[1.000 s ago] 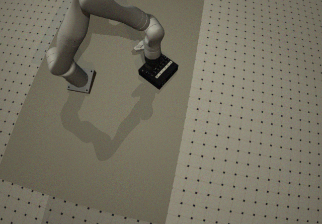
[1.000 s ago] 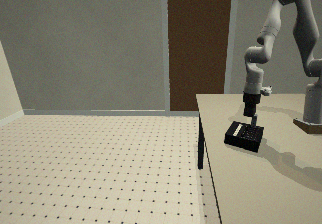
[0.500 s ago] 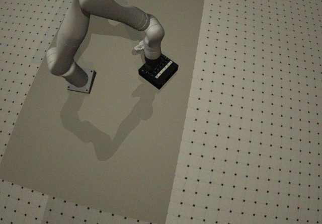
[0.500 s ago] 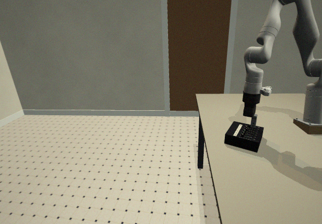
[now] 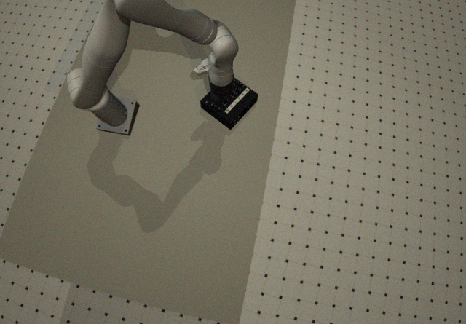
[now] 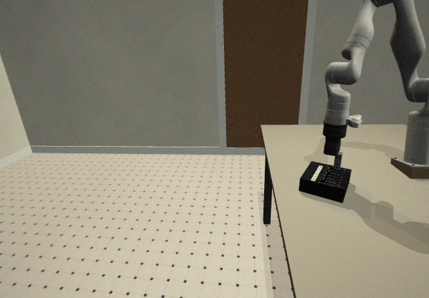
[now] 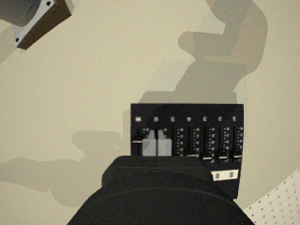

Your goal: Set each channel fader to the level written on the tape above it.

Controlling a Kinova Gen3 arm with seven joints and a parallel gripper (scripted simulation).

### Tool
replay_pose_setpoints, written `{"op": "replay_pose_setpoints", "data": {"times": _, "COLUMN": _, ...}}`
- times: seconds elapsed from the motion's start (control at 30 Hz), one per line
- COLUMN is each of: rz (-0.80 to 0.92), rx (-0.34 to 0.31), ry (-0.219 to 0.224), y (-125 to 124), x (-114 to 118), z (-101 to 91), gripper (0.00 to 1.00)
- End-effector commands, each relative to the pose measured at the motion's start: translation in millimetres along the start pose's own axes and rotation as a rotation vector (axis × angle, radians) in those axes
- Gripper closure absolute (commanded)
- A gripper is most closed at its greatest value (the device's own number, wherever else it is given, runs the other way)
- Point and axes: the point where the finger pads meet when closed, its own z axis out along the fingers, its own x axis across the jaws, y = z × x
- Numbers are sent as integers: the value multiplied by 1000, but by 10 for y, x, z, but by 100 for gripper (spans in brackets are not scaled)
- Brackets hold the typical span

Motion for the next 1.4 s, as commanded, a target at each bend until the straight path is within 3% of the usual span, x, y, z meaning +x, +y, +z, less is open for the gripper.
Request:
{"op": "replay_pose_setpoints", "data": {"times": 0.0, "rz": 1, "rx": -3, "ry": 2, "y": 15, "x": 4, "z": -6, "gripper": 100}}
{"op": "replay_pose_setpoints", "data": {"times": 1.03, "rz": 1, "rx": -3, "ry": 2, "y": -45, "x": 4, "z": -13, "gripper": 100}}
{"op": "replay_pose_setpoints", "data": {"times": 1.37, "rz": 1, "rx": -3, "ry": 2, "y": -45, "x": 3, "z": -239, "gripper": 100}}
